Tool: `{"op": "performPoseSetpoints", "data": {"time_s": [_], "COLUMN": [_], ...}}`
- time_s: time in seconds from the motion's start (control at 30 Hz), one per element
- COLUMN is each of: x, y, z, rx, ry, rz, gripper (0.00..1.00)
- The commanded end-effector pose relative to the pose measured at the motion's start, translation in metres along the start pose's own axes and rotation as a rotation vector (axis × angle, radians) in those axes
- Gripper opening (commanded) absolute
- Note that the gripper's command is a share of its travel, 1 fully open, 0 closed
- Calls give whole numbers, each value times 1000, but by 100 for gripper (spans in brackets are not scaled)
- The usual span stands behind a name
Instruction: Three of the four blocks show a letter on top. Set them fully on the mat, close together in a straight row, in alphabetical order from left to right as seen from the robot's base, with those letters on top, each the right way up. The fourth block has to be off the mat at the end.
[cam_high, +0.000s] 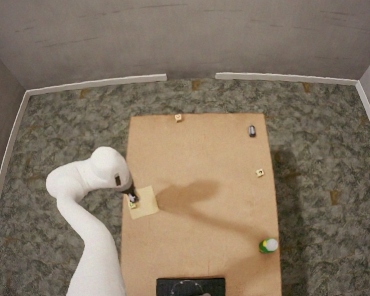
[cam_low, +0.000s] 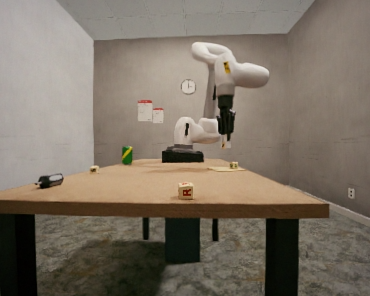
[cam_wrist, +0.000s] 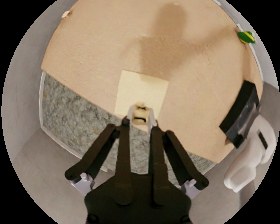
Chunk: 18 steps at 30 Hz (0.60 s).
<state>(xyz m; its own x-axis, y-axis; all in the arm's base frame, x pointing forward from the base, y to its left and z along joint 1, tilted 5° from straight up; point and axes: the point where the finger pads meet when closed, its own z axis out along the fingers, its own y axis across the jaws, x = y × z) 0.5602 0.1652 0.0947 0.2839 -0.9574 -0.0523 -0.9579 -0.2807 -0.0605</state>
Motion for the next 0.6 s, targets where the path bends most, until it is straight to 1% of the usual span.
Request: {"op": "performPoseSetpoints", "data": {"time_s": [0.0, 0.3, 0.43, 0.57], "x": [-1, -1, -2, -2], "y": [0, 1, 1, 2], "z": [1, 7, 18, 34], "rx": [-5, -3, -4, -4], "ry": [-4, -4, -5, -5], "rz": [-7, -6, -6, -8], "gripper": [24, 24, 24, 24]}}
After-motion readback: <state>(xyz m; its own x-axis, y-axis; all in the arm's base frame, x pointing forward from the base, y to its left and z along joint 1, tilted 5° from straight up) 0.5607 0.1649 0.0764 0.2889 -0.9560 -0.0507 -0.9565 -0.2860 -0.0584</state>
